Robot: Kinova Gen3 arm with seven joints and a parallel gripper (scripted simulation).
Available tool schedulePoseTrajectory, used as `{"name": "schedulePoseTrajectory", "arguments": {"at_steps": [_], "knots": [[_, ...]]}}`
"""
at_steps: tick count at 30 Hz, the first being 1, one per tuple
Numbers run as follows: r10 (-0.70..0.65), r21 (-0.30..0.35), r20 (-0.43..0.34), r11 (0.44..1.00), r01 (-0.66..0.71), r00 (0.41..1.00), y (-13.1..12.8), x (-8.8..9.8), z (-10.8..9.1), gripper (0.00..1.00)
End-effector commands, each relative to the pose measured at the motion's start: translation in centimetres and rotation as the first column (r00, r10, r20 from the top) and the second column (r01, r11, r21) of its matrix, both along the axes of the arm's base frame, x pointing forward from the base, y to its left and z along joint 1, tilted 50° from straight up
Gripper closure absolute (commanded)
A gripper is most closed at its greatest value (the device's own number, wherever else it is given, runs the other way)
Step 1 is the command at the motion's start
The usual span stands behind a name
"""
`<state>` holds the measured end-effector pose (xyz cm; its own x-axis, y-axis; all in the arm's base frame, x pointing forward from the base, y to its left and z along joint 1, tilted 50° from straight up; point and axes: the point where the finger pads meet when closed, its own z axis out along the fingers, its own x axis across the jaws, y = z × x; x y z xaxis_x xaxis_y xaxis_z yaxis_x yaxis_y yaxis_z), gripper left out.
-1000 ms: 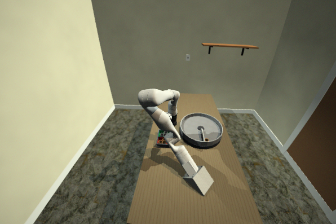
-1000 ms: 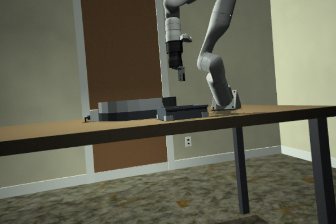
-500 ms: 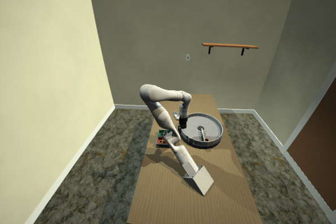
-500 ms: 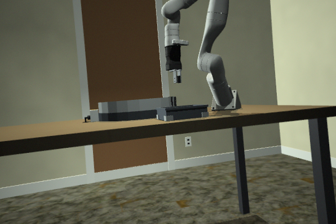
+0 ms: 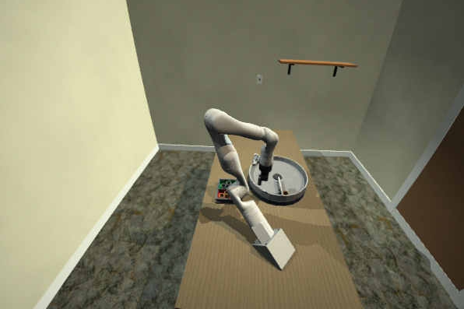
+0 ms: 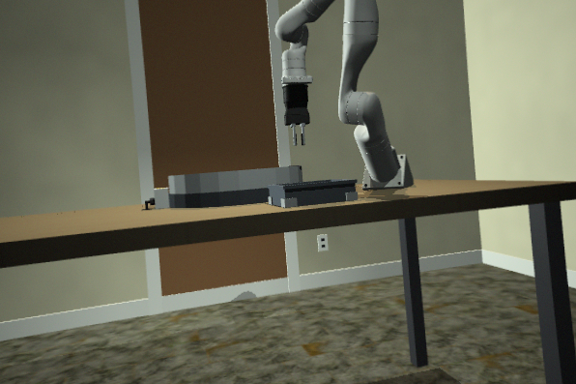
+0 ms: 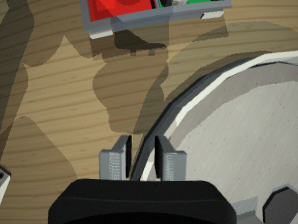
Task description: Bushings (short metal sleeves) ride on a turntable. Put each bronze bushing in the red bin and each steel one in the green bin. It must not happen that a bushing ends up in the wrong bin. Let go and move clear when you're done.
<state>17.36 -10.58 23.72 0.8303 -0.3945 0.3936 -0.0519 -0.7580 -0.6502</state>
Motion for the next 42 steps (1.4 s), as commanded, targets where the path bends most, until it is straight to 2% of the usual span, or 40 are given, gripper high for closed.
{"name": "schedulePoseTrajectory", "arguments": {"at_steps": [1, 2, 5, 10, 15, 20, 23, 27, 29, 30, 42], "knots": [[-0.062, 0.085, -0.080, 0.994, 0.069, 0.995, -1.5, 0.6, -1.5, 0.55], [-0.103, 0.119, -0.120, 0.986, 0.117, 0.987, -2.2, 0.7, -2.1, 0.55], [-0.103, 0.119, -0.120, 0.986, 0.117, 0.987, -2.2, 0.7, -2.1, 0.55], [-0.275, 0.252, -0.336, 0.895, 0.367, 0.901, -6.1, 1.2, -5.4, 0.55], [-0.275, 0.252, -0.336, 0.895, 0.367, 0.901, -6.1, 1.2, -5.4, 0.55], [-0.377, 0.315, -0.554, 0.731, 0.606, 0.742, -9.9, 1.6, -8.6, 0.55], [-0.377, 0.315, -0.554, 0.731, 0.606, 0.742, -9.9, 1.6, -8.6, 0.55], [-0.400, 0.308, -0.713, 0.559, 0.770, 0.576, -13.0, 2.0, -11.2, 0.55], [-0.400, 0.308, -0.713, 0.559, 0.770, 0.576, -13.0, 2.0, -11.2, 0.55], [-0.398, 0.298, -0.749, 0.512, 0.806, 0.530, -13.8, 2.1, -11.9, 0.55], [-0.400, 0.297, -0.749, 0.511, 0.807, 0.529, -13.5, 2.4, -12.3, 0.55]]}}
